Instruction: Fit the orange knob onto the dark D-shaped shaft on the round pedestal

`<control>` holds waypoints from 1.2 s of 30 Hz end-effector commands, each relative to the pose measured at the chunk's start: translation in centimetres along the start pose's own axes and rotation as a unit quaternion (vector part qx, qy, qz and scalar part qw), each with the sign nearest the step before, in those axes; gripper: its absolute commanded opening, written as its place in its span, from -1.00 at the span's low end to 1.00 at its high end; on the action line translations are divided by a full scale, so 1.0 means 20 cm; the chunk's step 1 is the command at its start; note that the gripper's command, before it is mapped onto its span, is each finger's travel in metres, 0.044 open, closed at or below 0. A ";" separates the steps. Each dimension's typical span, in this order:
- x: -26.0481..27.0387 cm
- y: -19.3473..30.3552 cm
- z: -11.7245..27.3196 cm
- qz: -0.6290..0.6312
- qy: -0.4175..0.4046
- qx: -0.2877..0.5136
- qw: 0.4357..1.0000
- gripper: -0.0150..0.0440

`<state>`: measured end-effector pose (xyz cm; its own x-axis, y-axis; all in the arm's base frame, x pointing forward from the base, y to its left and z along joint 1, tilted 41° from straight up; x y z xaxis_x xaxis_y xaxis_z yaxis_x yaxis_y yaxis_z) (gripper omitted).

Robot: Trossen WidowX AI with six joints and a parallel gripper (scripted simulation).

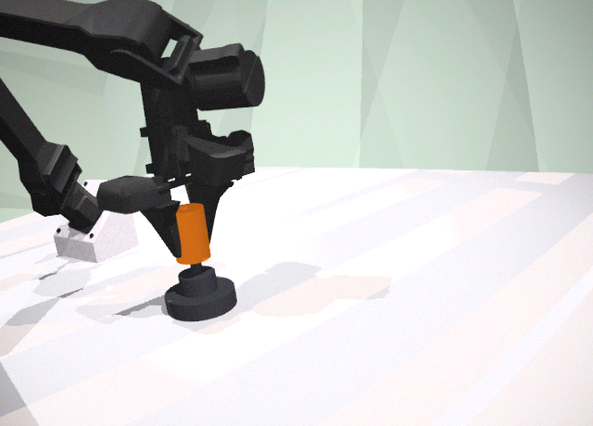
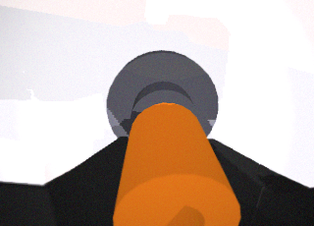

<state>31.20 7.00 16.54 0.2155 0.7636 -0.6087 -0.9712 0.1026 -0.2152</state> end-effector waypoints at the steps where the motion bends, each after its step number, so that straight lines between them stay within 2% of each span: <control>1: -0.01 0.01 0.02 0.000 0.000 -0.003 1.000 -0.49; 9: -0.01 0.01 0.02 0.104 0.001 -0.003 0.995 -0.49; 36: -0.01 0.01 0.01 0.104 0.001 -0.003 0.995 -0.49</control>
<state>31.07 6.97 16.52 0.0118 0.7691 -0.6390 -0.9944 -0.0582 -0.0884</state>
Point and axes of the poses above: the point midway between the two fingers, 35 mm back from their tips, its own z axis back along the fingers, its own x axis across the jaws, y = z × x, the point moved 10 cm from there along z, back along the fingers, and after that the axes turned 12 degrees about -z, right-handed, at the moved point
